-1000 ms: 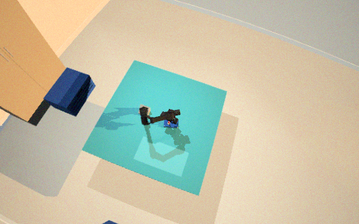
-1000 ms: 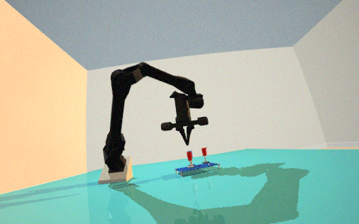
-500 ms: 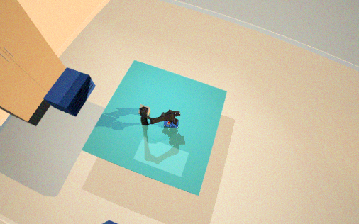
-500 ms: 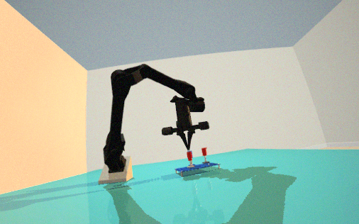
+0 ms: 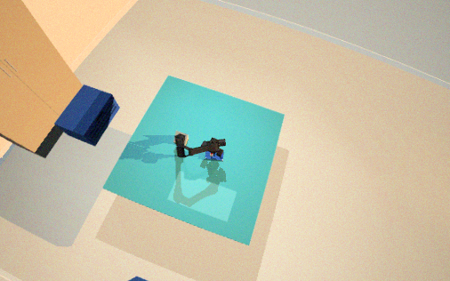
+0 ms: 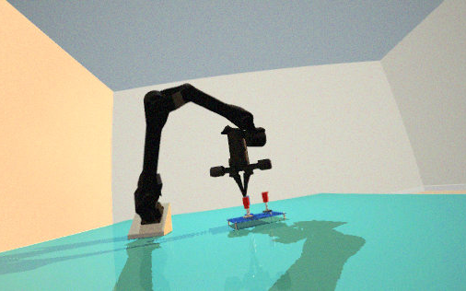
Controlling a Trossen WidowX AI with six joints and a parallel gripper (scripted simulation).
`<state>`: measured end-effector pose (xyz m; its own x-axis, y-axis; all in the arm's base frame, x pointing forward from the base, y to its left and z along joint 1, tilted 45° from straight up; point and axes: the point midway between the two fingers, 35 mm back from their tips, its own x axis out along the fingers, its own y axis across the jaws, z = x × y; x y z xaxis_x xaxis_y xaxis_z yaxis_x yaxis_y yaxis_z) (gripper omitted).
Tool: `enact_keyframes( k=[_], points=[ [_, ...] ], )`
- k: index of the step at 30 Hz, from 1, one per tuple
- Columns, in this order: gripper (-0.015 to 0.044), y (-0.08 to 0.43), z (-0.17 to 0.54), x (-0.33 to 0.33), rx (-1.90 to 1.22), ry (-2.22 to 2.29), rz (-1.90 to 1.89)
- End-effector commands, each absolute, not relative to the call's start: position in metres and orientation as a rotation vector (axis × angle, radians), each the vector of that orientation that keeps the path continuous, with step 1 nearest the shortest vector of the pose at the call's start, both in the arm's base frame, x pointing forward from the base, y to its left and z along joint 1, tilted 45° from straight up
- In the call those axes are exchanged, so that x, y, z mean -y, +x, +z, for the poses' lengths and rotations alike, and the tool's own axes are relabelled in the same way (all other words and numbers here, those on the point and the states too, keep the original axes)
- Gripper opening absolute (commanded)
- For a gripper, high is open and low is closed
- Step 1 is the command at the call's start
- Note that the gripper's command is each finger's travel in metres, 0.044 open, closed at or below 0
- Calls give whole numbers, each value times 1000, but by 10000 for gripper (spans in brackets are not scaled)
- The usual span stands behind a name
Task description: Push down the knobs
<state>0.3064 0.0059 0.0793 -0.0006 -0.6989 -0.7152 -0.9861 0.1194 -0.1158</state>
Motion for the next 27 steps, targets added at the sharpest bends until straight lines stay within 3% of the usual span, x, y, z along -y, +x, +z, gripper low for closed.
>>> enact_keyframes(
  k=[1,27],
  points=[
    [0,307,80,-5,-1755,-1645,571],
    [0,307,78,-3,-1755,-1645,571]
  ],
)
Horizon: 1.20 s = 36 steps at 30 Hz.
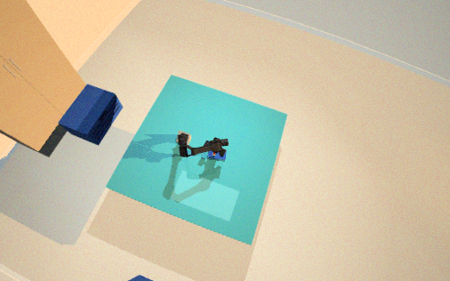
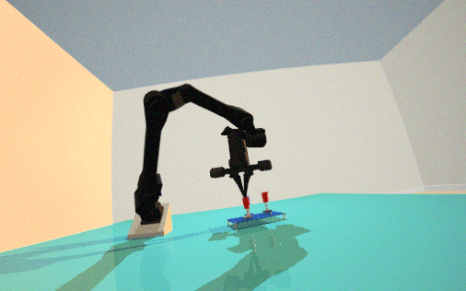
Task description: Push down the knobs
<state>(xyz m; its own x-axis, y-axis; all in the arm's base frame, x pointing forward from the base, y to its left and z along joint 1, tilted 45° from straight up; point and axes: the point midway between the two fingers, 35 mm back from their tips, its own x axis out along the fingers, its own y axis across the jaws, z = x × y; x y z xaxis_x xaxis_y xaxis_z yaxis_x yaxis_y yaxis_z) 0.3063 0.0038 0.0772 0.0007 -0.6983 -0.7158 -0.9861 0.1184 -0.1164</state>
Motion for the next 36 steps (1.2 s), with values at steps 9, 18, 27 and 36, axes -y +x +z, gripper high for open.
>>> enact_keyframes(
  k=[9,18,27,36],
  points=[
    [0,307,74,1,-1755,-1645,571],
    [0,307,72,3,-1755,-1645,571],
    [0,307,70,5,-1755,-1645,570],
    [0,307,66,8,-1755,-1645,570]
  ],
)
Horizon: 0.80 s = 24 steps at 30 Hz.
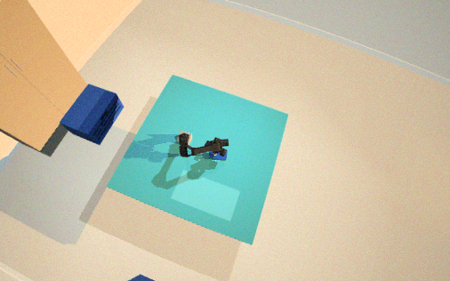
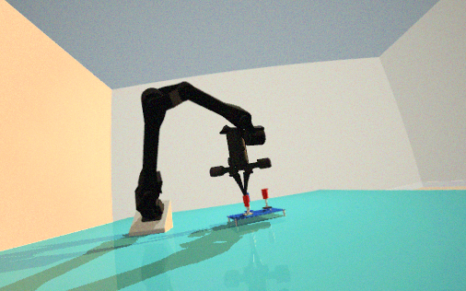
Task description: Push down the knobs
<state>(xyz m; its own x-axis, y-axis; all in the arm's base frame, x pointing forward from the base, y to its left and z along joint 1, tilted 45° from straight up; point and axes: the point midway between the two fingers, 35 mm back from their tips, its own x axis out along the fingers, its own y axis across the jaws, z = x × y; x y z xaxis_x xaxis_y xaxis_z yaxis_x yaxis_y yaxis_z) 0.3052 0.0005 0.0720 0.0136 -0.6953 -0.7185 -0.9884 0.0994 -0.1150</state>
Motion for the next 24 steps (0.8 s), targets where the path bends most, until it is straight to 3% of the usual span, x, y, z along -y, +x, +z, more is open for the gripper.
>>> enact_keyframes(
  k=[1,24],
  points=[
    [0,307,66,9,-1755,-1645,570],
    [0,307,62,12,-1755,-1645,570]
  ],
)
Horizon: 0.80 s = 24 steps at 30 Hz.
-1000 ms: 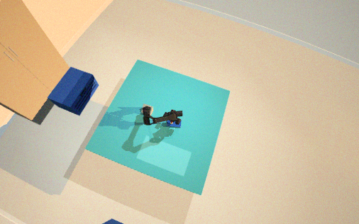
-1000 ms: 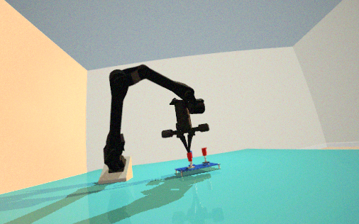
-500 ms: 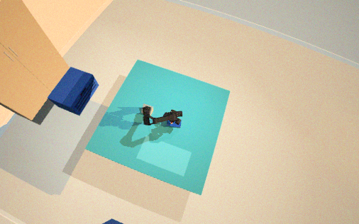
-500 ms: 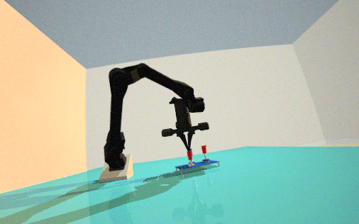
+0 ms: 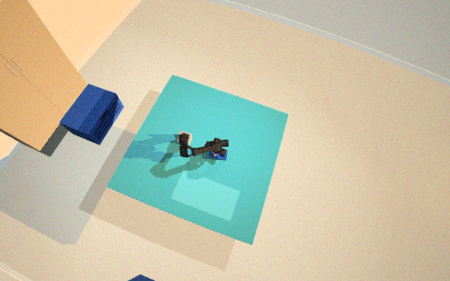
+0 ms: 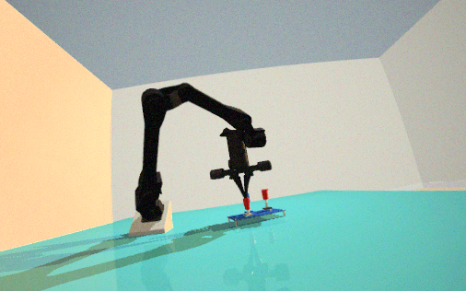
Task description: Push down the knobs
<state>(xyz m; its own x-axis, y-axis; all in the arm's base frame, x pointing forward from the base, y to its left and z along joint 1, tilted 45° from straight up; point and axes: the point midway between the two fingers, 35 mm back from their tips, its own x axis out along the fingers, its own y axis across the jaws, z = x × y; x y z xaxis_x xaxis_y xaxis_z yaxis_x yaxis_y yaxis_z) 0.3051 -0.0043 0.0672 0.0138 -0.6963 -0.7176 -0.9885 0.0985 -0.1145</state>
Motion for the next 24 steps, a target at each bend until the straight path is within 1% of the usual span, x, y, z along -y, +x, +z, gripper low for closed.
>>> enact_keyframes(
  k=[1,24],
  points=[
    [0,307,62,13,-1755,-1645,570],
    [0,307,60,15,-1755,-1645,570]
  ],
)
